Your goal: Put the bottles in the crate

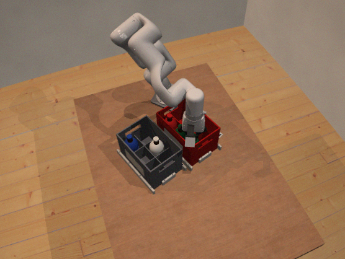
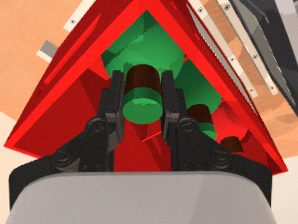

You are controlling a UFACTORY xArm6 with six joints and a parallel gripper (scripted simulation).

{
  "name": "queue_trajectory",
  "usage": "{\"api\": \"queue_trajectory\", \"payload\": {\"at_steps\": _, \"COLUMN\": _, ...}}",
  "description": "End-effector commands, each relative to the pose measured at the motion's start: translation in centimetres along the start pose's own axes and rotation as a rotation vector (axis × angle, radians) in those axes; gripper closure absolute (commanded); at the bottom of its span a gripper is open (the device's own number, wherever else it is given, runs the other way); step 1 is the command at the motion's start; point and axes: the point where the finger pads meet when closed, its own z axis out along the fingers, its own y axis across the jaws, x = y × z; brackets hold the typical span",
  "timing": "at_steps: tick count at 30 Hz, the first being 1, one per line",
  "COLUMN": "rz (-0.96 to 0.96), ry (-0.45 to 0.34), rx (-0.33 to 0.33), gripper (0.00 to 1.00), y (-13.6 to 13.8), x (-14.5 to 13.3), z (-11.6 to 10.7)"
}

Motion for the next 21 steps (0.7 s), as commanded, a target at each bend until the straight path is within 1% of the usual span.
{"api": "queue_trajectory", "payload": {"at_steps": 1, "rz": 0.001, "ry": 0.003, "rx": 0.003, "gripper": 1.00, "y": -0.07, "x": 0.12, "z": 0.07}}
{"api": "queue_trajectory", "payload": {"at_steps": 21, "rz": 0.001, "ry": 0.003, "rx": 0.003, "gripper": 1.00, "y": -0.07, "x": 0.13, "z": 0.97}}
